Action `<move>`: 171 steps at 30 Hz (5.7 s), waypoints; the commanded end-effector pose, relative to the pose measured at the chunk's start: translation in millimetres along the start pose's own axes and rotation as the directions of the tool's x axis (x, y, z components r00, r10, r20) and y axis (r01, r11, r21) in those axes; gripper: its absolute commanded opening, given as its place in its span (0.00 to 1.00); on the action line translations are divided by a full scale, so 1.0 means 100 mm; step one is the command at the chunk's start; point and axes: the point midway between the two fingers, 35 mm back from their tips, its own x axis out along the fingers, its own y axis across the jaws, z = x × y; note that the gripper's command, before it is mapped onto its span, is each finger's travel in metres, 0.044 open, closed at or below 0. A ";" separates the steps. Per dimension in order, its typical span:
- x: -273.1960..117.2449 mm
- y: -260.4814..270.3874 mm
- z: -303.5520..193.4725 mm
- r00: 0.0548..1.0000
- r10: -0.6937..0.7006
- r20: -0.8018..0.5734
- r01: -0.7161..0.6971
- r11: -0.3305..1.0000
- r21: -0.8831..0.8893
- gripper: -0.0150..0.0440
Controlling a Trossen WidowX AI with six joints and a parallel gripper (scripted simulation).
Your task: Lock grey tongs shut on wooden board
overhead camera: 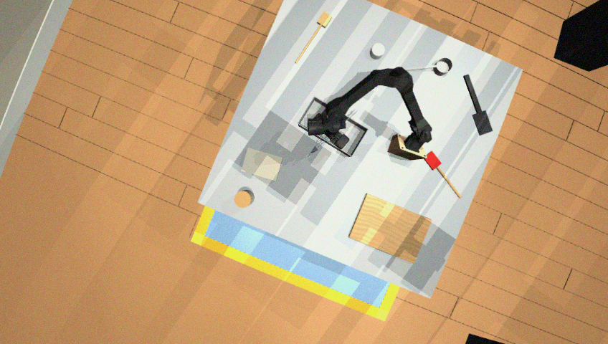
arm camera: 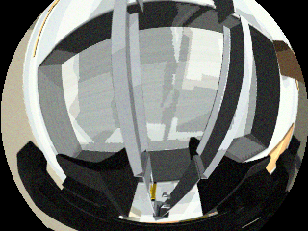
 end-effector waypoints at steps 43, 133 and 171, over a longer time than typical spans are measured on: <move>-1.01 0.00 -0.01 1.000 0.000 0.003 0.000 1.000 -0.006 0.00; -1.10 -0.92 -1.04 1.000 -0.010 -0.024 -0.012 -0.993 -0.115 0.00; -1.09 -1.45 -1.41 1.000 -0.010 -0.020 0.017 -0.247 0.969 0.00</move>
